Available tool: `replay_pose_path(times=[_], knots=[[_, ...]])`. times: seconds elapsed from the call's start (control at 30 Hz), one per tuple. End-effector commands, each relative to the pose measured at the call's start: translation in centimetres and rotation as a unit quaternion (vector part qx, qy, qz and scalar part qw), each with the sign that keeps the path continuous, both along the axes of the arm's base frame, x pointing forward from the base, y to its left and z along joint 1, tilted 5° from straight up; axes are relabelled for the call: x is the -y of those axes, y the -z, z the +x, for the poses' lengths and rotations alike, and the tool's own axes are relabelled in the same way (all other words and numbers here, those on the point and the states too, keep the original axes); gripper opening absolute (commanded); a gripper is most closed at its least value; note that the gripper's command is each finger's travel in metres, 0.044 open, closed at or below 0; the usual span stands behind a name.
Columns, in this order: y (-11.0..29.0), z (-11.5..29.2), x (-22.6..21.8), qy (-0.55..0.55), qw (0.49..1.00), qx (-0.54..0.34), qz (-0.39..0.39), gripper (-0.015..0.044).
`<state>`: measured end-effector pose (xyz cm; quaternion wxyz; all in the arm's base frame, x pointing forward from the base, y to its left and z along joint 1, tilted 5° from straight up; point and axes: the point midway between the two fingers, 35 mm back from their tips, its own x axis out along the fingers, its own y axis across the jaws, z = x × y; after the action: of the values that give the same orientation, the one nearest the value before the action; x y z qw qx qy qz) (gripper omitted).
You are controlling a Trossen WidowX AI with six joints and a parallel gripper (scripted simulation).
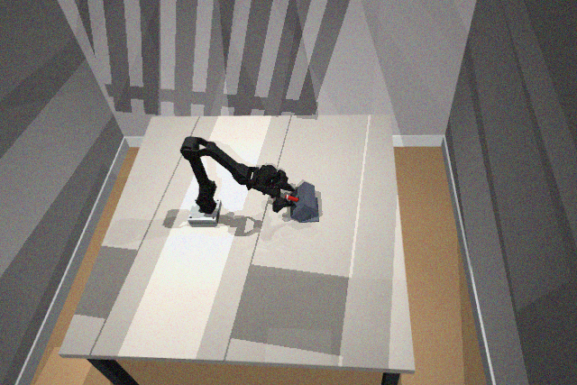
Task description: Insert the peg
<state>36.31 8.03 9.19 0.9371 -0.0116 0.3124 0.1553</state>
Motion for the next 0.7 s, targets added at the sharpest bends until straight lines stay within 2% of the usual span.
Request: replay_pose_path(times=[0.0, 0.67], knots=[[-0.3, -0.2, 0.1, 0.0, 1.0, 0.001, 0.0, 0.044], [-1.7, -1.5, 0.8, 0.002, 1.0, -0.001, 0.0, 0.044]])
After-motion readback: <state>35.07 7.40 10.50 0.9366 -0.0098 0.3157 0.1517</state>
